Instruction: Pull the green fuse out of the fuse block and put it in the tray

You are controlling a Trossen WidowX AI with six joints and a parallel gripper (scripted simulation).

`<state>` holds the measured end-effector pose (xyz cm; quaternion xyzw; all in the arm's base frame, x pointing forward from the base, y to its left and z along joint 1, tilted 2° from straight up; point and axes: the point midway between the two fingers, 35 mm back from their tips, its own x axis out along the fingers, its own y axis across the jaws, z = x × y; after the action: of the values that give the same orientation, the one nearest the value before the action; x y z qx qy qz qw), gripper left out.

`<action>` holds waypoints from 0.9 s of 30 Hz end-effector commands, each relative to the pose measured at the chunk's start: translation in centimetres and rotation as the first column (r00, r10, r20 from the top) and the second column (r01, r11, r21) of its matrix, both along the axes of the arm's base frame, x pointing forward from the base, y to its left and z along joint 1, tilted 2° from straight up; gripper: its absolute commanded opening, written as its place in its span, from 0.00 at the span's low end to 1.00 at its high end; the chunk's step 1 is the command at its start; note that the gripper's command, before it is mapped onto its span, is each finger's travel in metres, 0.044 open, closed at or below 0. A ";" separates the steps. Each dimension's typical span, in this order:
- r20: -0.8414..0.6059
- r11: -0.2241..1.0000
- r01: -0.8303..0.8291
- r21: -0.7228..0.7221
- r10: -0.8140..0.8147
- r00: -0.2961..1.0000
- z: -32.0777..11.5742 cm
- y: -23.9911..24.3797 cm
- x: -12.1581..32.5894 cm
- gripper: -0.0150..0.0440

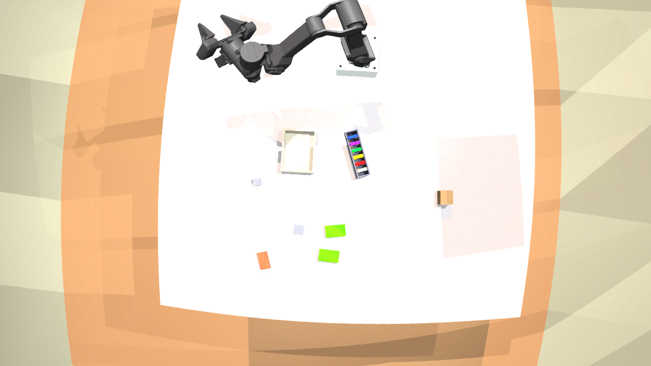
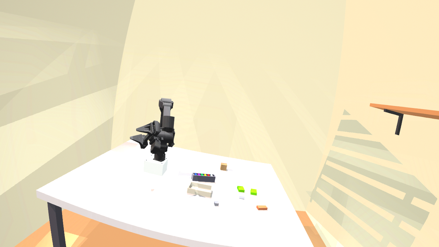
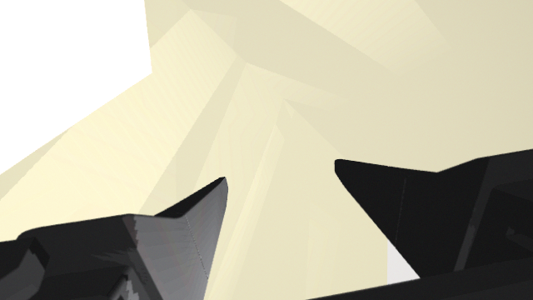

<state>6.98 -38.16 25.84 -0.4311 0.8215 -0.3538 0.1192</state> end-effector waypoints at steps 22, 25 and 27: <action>0.802 0.768 -0.613 -0.184 0.479 0.358 -9.2 6.4 23.3 0.38; 0.874 0.757 -0.631 -0.172 0.412 0.257 -10.5 8.5 25.3 0.38; 0.915 0.754 -0.638 -0.156 0.354 0.195 -11.5 9.9 26.4 0.38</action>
<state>28.95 -32.41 17.44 -0.4698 0.5137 -0.3976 0.5977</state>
